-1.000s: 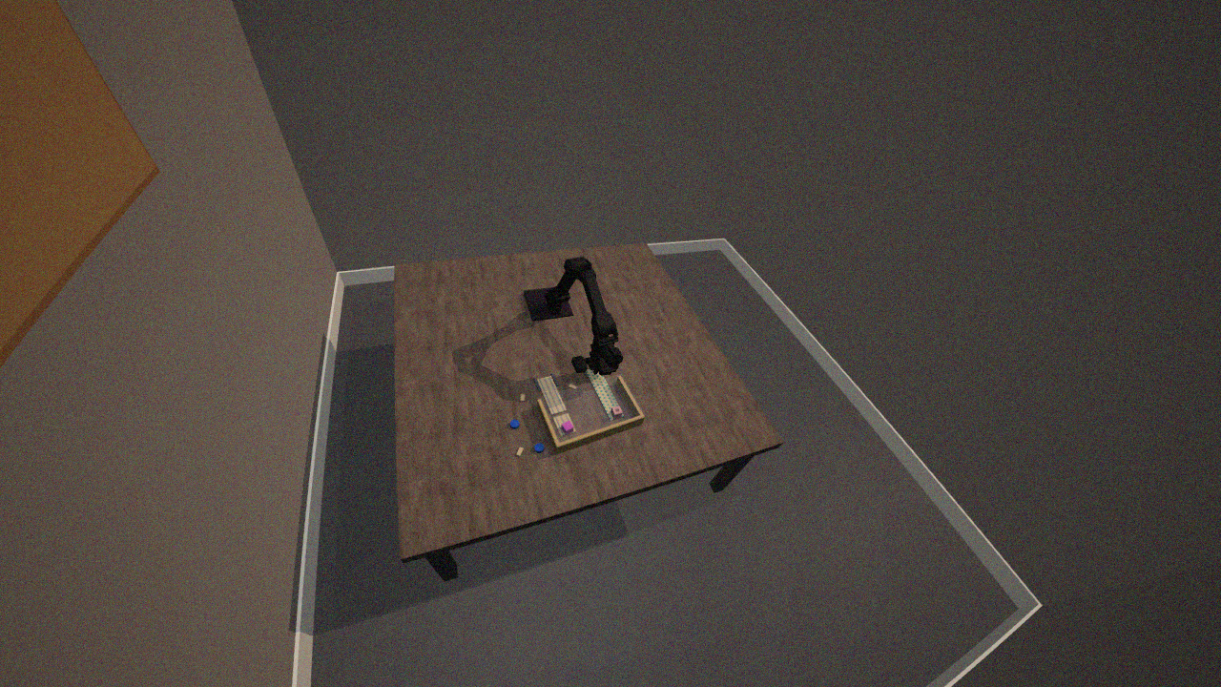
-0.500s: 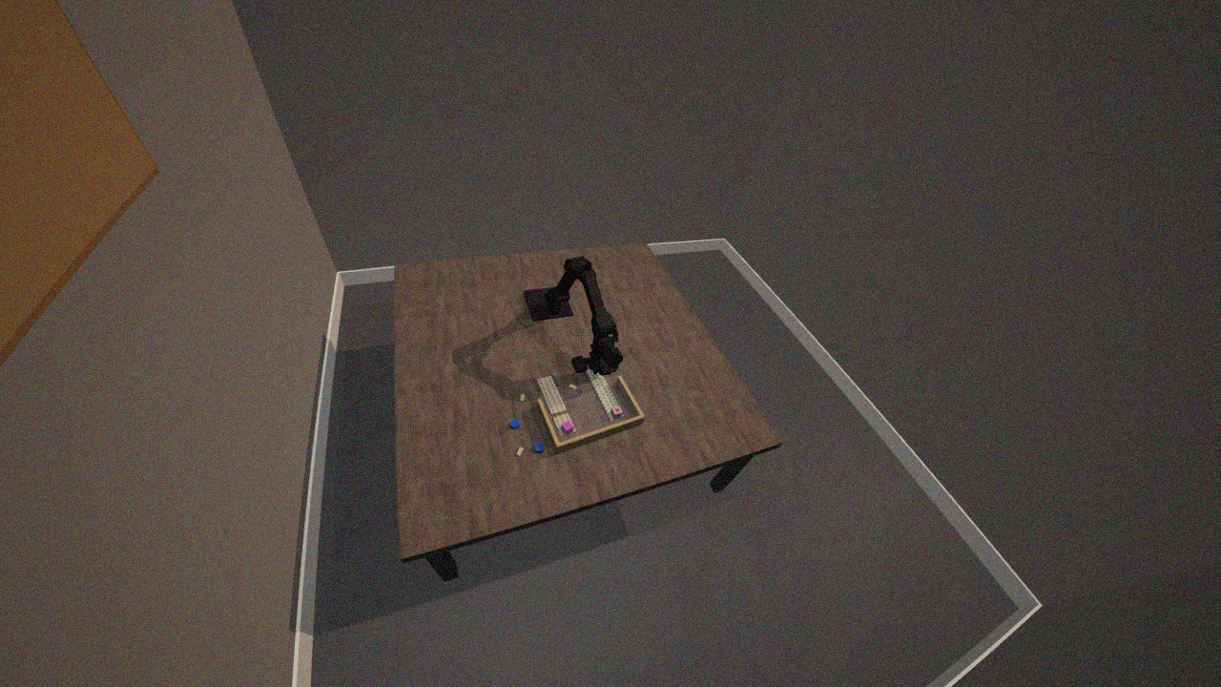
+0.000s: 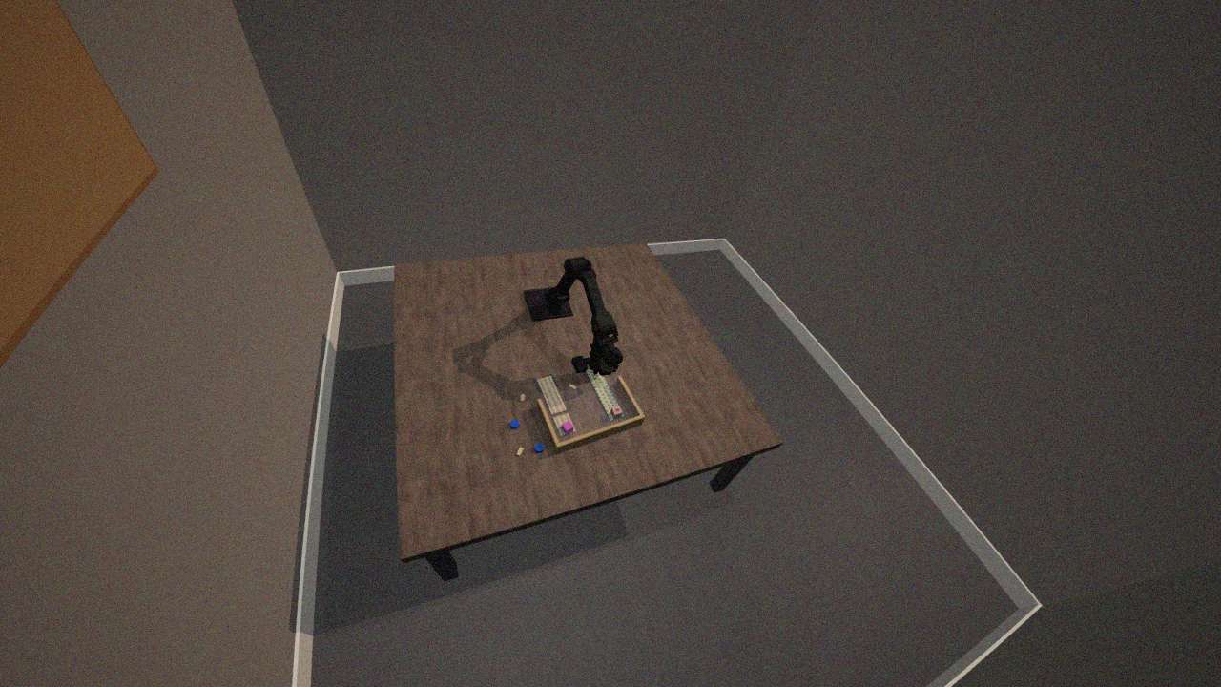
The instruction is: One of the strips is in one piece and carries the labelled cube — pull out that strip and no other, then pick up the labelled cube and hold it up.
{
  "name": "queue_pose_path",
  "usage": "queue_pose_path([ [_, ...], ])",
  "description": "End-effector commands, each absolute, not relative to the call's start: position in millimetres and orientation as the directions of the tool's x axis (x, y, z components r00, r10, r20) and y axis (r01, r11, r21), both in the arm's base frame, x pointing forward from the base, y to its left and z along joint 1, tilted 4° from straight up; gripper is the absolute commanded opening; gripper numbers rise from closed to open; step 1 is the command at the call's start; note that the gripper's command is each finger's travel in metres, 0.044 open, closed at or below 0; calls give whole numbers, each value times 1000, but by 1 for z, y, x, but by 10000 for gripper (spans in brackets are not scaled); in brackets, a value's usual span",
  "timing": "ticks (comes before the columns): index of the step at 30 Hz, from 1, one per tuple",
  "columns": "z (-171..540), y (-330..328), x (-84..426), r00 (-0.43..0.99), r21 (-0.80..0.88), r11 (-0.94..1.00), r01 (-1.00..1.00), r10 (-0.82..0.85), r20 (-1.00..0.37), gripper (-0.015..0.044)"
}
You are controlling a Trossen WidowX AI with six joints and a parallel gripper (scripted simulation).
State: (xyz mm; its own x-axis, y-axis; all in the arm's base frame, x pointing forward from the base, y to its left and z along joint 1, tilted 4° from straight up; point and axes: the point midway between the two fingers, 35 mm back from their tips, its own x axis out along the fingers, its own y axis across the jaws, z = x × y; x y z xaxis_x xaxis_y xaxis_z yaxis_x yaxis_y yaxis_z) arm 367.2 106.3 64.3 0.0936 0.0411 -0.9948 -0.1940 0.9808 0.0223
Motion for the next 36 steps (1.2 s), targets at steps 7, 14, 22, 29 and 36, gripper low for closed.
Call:
queue_pose_path([
  [7,61,106,368,95,19,982,-190,37,-995,0],
  [14,60,104,358,94,19,982,-190,37,-995,0],
  [22,58,102,346,93,19,982,-190,37,-995,0],
  [29,61,102,347,93,19,982,-190,37,-995,0],
  [36,69,103,353,94,19,982,-190,37,-995,0],
])
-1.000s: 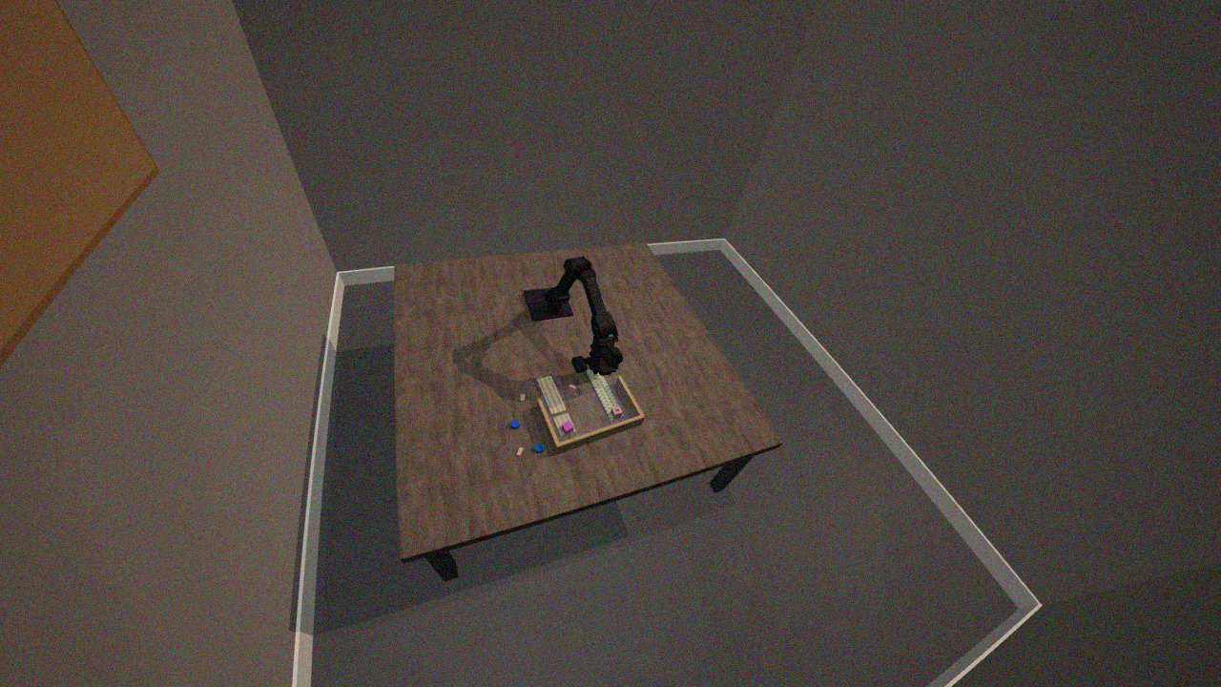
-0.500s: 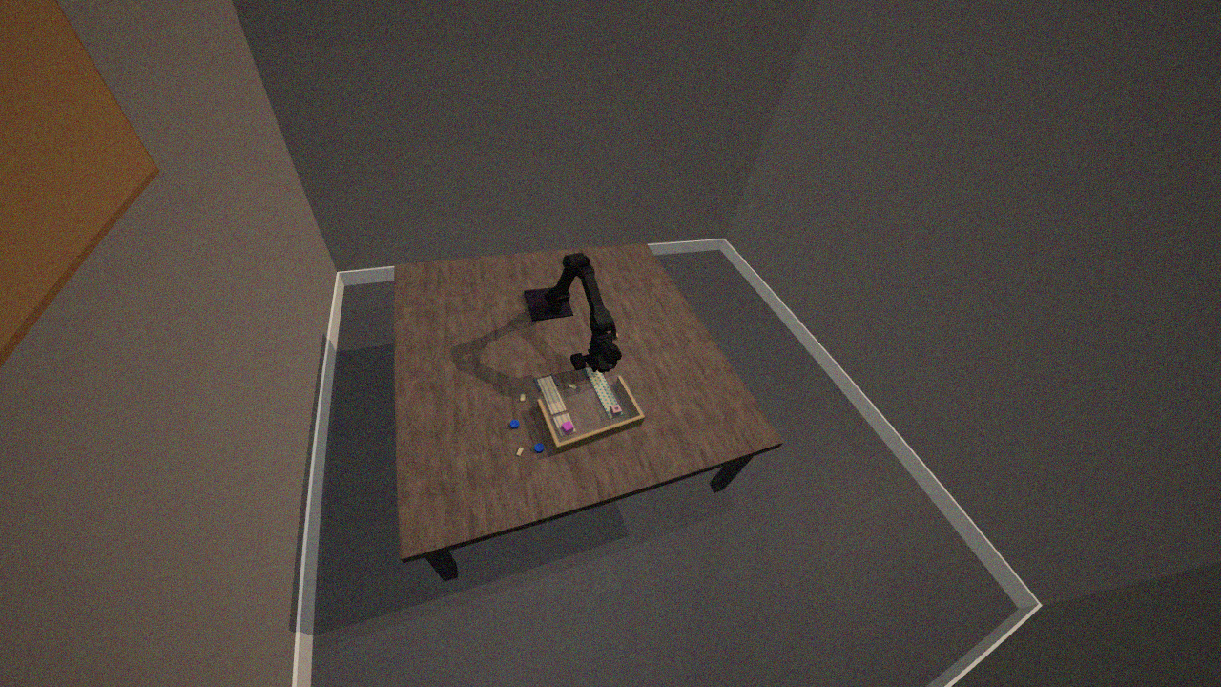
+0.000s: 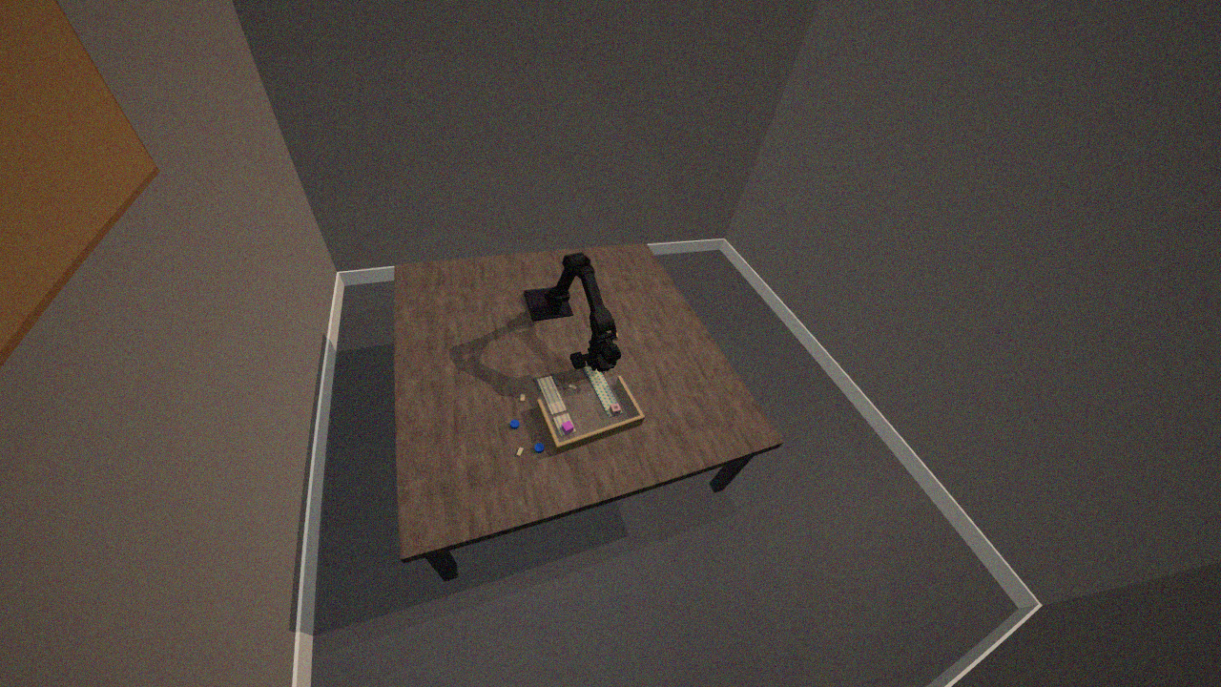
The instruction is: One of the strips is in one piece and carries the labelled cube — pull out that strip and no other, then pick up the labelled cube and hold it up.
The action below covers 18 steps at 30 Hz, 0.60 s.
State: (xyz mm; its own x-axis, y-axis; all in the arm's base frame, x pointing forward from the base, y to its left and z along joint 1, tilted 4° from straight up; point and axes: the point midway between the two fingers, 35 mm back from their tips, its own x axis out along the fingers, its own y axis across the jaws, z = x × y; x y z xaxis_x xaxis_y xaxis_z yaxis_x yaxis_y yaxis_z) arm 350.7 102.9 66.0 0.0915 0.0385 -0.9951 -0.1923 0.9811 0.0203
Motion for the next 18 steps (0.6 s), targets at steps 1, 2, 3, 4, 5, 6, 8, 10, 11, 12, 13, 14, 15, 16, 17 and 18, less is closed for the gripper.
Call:
queue_pose_path([
  [1,69,103,353,94,19,982,-190,37,-995,0],
  [2,69,103,353,94,19,982,-190,37,-995,0],
  [3,69,103,353,94,19,982,-190,37,-995,0],
  [4,68,103,353,94,19,982,-190,37,-995,0],
  [5,68,103,352,94,19,982,-190,37,-995,0],
  [6,67,103,351,94,19,982,-190,37,-995,0],
  [8,66,102,348,93,19,982,-190,37,-995,0],
  [10,64,101,345,93,19,982,-190,37,-995,0],
  [11,63,101,344,93,19,982,-190,37,-995,0],
  [12,63,101,343,93,19,982,-190,37,-995,0],
  [13,62,101,341,93,19,982,-190,37,-995,0],
  [14,61,100,340,93,19,982,-190,37,-995,0],
  [15,61,100,338,93,19,982,-190,37,-995,0],
  [16,60,100,337,92,19,982,-190,37,-995,0],
  [17,60,99,335,92,19,982,-190,37,-995,0],
  [18,59,99,334,92,19,982,-190,37,-995,0],
])
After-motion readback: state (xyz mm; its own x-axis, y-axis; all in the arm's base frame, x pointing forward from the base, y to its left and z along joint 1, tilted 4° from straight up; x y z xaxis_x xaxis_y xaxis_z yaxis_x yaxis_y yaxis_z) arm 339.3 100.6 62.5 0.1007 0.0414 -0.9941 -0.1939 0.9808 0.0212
